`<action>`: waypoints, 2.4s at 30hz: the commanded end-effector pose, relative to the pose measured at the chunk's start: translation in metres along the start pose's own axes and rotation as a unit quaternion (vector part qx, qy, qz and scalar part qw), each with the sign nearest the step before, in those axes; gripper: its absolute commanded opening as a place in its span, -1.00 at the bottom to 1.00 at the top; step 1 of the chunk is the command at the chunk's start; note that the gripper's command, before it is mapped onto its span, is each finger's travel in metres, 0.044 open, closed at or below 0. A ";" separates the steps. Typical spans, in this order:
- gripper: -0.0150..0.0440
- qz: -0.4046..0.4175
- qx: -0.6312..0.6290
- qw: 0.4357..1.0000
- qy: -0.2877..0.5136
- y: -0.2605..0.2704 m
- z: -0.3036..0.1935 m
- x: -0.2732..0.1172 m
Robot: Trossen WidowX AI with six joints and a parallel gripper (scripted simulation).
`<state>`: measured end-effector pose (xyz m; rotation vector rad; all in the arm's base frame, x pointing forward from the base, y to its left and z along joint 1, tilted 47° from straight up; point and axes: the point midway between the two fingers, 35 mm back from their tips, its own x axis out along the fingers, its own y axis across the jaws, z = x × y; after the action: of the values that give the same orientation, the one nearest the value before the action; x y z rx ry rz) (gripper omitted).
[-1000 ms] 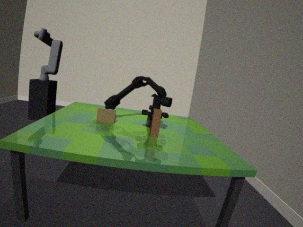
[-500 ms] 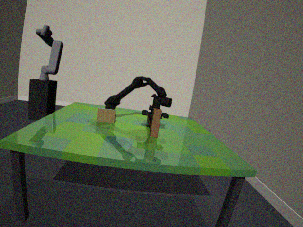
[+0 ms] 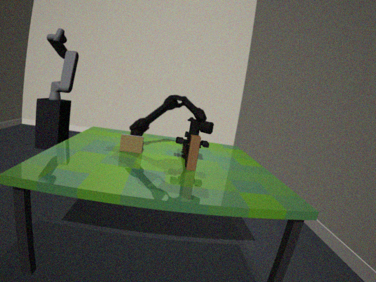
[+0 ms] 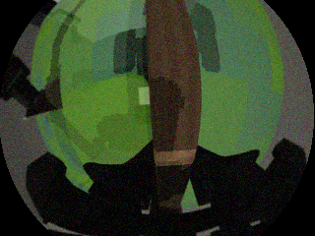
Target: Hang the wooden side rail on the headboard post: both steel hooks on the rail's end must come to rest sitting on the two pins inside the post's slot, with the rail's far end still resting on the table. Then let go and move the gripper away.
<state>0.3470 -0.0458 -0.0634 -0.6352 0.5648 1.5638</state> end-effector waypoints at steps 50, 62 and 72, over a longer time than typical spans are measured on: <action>1.00 -0.002 0.005 1.000 0.003 0.001 -0.001 -0.026; 1.00 -0.003 0.006 1.000 0.003 0.001 0.019 -0.036; 1.00 -0.004 -0.002 1.000 0.007 -0.002 0.028 -0.037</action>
<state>0.3494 -0.0534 -0.0179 -0.6488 0.5701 1.5538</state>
